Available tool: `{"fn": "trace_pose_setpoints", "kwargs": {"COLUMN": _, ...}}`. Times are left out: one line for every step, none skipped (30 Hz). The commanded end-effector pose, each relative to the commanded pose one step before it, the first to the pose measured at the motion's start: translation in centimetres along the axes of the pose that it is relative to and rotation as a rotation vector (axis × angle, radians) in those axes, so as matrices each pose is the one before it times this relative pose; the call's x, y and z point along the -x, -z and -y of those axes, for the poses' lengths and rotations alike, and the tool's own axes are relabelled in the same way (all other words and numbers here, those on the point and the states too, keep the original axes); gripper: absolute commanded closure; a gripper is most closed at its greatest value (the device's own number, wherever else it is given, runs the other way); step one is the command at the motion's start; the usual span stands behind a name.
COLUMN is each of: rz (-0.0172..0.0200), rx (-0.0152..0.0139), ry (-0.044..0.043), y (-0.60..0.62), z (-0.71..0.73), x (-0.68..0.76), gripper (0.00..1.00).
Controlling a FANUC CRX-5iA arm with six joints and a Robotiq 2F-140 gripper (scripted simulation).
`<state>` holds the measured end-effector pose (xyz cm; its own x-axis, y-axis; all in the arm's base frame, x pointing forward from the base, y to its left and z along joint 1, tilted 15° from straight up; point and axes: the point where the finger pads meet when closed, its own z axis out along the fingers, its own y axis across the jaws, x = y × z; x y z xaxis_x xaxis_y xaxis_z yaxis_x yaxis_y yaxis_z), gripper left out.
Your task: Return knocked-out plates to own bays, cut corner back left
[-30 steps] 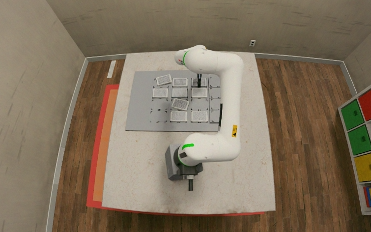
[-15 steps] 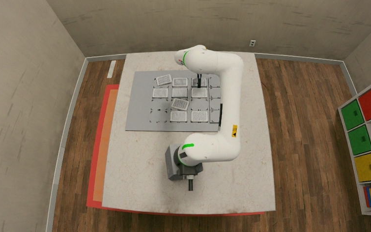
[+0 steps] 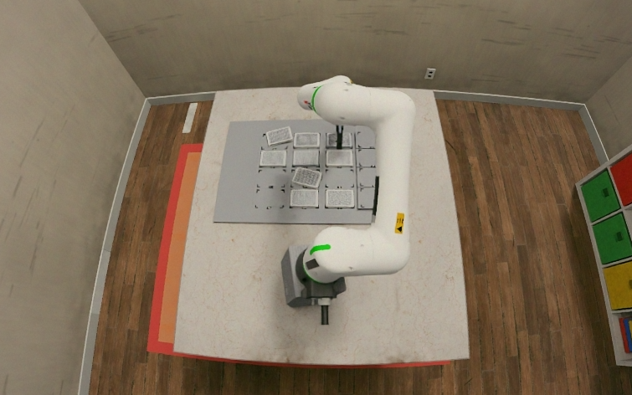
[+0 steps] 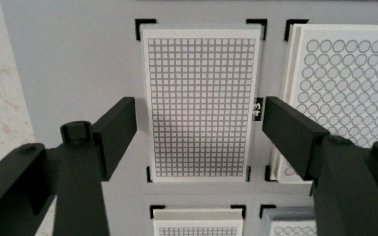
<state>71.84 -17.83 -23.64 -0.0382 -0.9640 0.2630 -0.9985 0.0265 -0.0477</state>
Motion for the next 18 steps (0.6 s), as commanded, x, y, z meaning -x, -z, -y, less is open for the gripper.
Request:
{"fn": "trace_pose_setpoints", "kwargs": {"rz": 0.00004, "rx": -0.00187, "ry": 0.00005, "y": 0.275, "z": 0.102, "x": 0.003, "gripper": 0.30}}
{"fn": "trace_pose_setpoints", "kwargs": {"rz": 0.00000, "rx": 0.00000, "ry": 0.00000, "y": 0.000, "z": 0.000, "x": 0.000, "gripper": 0.30}}
{"fn": "trace_pose_setpoints", "kwargs": {"rz": 0.00000, "rx": 0.00000, "ry": 0.00000, "y": 0.135, "z": 0.000, "x": 0.000, "gripper": 0.30}}
{"fn": "trace_pose_setpoints", "kwargs": {"rz": 0.00000, "rx": 0.00000, "ry": 0.00000, "y": 0.132, "z": 0.000, "x": 0.000, "gripper": 0.30}}
{"fn": "trace_pose_setpoints", "kwargs": {"rz": 0.00000, "rx": 0.00000, "ry": 0.00000, "y": 0.133, "z": 0.000, "x": 0.000, "gripper": 0.30}}
{"fn": "trace_pose_setpoints", "kwargs": {"rz": 0.00000, "rx": 0.00000, "ry": 0.00000, "y": 0.133, "z": 0.000, "x": 0.000, "gripper": 0.30}}
{"fn": "trace_pose_setpoints", "kwargs": {"rz": 0.00000, "rx": 0.00000, "ry": 0.00000, "y": 0.133, "z": 0.000, "x": 0.000, "gripper": 0.30}}
{"fn": "trace_pose_setpoints", "kwargs": {"rz": 0.00000, "rx": 0.00000, "ry": 0.00000, "y": 0.133, "z": 0.000, "x": 0.000, "gripper": 0.30}}
{"fn": "trace_pose_setpoints", "kwargs": {"rz": 0.00000, "rx": 0.00000, "ry": 0.00000, "y": 0.133, "z": 0.000, "x": 0.000, "gripper": 0.30}}
{"fn": "trace_pose_setpoints", "kwargs": {"rz": 0.00000, "rx": 0.00000, "ry": 0.00000, "y": 0.133, "z": 0.000, "x": 0.000, "gripper": 0.30}}
{"fn": "trace_pose_setpoints", "kwargs": {"rz": 0.00000, "rx": 0.00000, "ry": 0.00000, "y": 0.133, "z": 0.000, "x": 0.000, "gripper": 0.30}}
{"fn": "trace_pose_setpoints", "kwargs": {"rz": 0.00000, "rx": 0.00000, "ry": 0.00000, "y": 0.133, "z": 0.000, "x": 0.000, "gripper": 0.30}}
{"fn": "trace_pose_setpoints", "kwargs": {"rz": 0.00000, "rx": 0.00000, "ry": 0.00000, "y": 0.133, "z": 0.000, "x": 0.000, "gripper": 0.30}}
{"fn": "trace_pose_setpoints", "kwargs": {"rz": 0.00000, "rx": 0.00000, "ry": 0.00000, "y": 0.133, "z": 0.000, "x": 0.000, "gripper": 0.30}}
{"fn": "trace_pose_setpoints", "kwargs": {"rz": 0.00000, "rx": 0.00000, "ry": 0.00000, "y": 0.133, "z": 0.000, "x": 0.000, "gripper": 0.30}}
{"fn": "trace_pose_setpoints", "kwargs": {"rz": 0.00000, "rx": 0.00000, "ry": 0.00000, "y": 0.133, "z": 0.000, "x": 0.000, "gripper": 0.30}}
{"fn": "trace_pose_setpoints", "kwargs": {"rz": 0.00000, "rx": 0.00000, "ry": 0.00000, "y": 0.133, "z": 0.000, "x": 0.000, "gripper": 0.30}}
{"fn": "trace_pose_setpoints", "kwargs": {"rz": 0.00000, "rx": 0.00000, "ry": 0.00000, "y": 0.000, "z": 0.000, "x": 0.000, "gripper": 0.30}}
